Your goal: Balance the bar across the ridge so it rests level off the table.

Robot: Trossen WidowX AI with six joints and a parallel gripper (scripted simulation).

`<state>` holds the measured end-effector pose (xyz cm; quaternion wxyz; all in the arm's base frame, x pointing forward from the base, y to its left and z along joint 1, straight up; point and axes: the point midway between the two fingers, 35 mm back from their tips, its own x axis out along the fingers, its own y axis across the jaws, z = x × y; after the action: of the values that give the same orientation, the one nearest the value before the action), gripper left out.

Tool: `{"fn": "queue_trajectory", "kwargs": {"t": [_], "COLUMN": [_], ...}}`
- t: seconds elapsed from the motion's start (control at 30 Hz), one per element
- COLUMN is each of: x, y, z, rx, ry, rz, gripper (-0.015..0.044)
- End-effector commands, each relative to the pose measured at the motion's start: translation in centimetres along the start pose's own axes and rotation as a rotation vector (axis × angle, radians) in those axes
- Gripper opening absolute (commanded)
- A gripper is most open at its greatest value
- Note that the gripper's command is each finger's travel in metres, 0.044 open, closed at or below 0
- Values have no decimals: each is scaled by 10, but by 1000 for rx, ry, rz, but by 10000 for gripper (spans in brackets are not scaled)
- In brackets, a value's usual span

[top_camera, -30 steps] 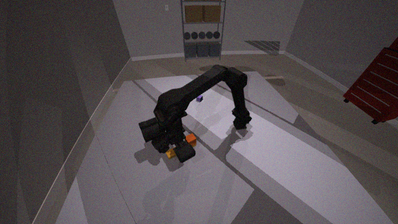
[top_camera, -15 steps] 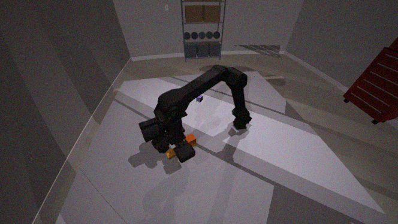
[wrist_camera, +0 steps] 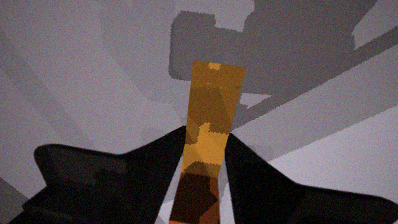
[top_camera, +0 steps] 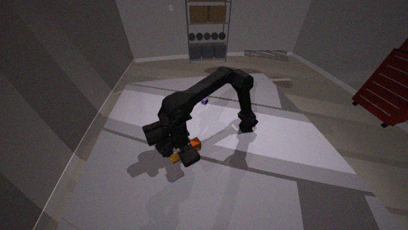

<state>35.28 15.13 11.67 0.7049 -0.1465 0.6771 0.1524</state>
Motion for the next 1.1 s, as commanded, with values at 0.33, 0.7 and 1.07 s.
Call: {"fn": "queue_trajectory", "kwargs": {"t": [0.33, 0.7, 1.07], "x": [0, 0, 0], "y": [0, 0, 0], "z": [-1, -1, -1], "rx": [2, 0, 0], "ry": [8, 3, 3], "rz": [-1, 0, 0], "gripper": [0, 0, 0]}}
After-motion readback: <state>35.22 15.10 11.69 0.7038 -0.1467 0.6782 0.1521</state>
